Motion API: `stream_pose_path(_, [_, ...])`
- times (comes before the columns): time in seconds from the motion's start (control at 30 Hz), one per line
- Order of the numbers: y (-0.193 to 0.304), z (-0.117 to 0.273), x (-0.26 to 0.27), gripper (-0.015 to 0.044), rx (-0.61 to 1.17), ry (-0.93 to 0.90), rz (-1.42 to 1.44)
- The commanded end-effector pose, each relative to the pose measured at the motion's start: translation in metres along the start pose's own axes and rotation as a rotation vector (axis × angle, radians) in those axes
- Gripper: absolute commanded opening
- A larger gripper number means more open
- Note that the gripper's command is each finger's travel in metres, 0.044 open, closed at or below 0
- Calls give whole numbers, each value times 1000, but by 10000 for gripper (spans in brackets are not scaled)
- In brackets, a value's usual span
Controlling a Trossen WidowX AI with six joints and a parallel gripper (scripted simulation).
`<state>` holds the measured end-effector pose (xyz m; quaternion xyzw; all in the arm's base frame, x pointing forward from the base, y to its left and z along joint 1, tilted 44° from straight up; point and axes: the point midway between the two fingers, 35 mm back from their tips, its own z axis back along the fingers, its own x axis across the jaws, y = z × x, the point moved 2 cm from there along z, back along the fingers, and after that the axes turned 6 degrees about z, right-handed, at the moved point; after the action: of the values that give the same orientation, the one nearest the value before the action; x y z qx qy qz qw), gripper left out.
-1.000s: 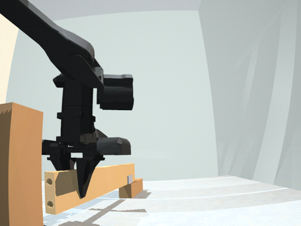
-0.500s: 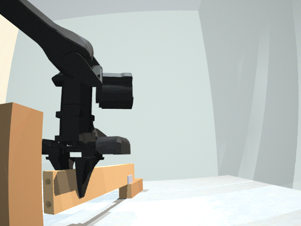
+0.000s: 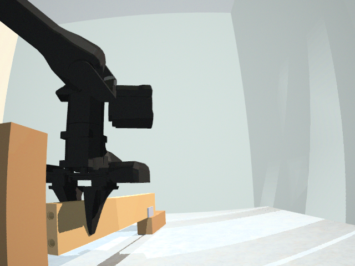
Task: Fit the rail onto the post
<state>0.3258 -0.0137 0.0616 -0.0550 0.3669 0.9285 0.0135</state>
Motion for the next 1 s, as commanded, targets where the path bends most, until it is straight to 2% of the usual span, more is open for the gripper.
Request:
stream_pose_path(0.0, [2, 0, 0, 0, 2, 1, 5])
stream_pose_path(0.97, [11, 0, 1, 0, 2, 1, 5])
